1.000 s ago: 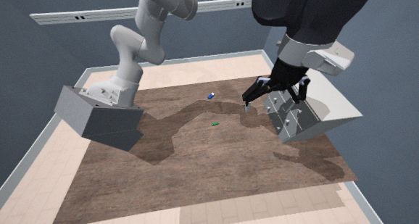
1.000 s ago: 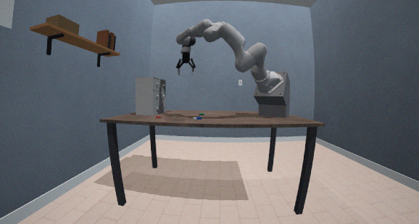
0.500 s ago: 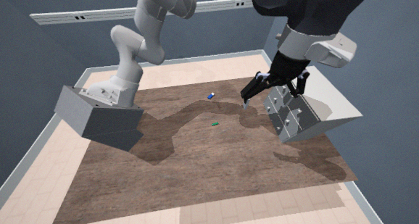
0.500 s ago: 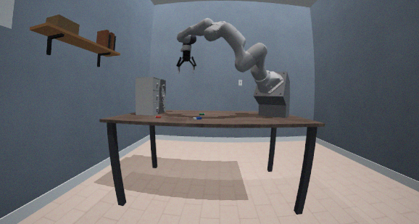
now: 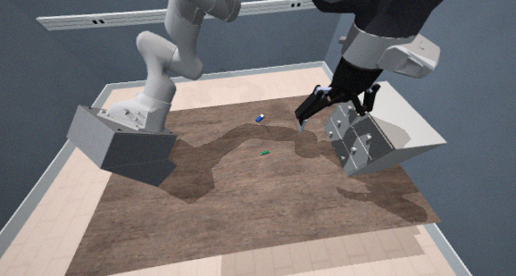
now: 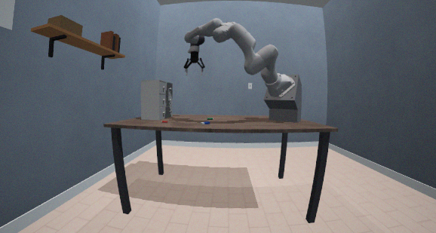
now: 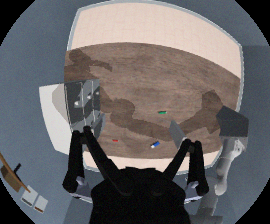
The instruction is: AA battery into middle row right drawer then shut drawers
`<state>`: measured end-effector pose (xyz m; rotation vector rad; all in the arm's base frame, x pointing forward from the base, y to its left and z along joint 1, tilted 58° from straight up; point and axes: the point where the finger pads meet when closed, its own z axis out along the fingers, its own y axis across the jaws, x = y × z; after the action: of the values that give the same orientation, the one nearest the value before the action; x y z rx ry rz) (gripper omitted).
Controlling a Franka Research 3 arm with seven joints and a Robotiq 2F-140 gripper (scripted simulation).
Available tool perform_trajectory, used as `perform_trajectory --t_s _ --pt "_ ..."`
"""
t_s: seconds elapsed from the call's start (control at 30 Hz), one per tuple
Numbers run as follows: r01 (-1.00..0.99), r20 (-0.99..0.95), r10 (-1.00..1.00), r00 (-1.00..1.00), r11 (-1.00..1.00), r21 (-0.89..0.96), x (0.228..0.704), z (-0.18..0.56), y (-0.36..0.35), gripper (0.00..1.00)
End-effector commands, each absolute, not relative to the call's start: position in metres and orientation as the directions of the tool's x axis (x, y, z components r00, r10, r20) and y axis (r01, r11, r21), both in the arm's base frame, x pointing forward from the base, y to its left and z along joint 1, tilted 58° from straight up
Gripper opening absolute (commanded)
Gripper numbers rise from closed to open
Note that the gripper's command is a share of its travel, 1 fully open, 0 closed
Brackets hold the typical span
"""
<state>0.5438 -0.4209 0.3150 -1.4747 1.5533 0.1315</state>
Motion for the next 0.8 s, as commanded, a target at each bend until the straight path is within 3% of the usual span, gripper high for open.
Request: perform_trajectory --t_s 0.0,0.77 --pt "-0.817 -0.663 -0.719 0.209 0.244 -0.523 0.5417 0.3157 -0.4198 1.0" --pt "-0.815 -0.659 -0.719 0.221 0.235 -0.53 0.5389 0.3175 -0.42 1.0"
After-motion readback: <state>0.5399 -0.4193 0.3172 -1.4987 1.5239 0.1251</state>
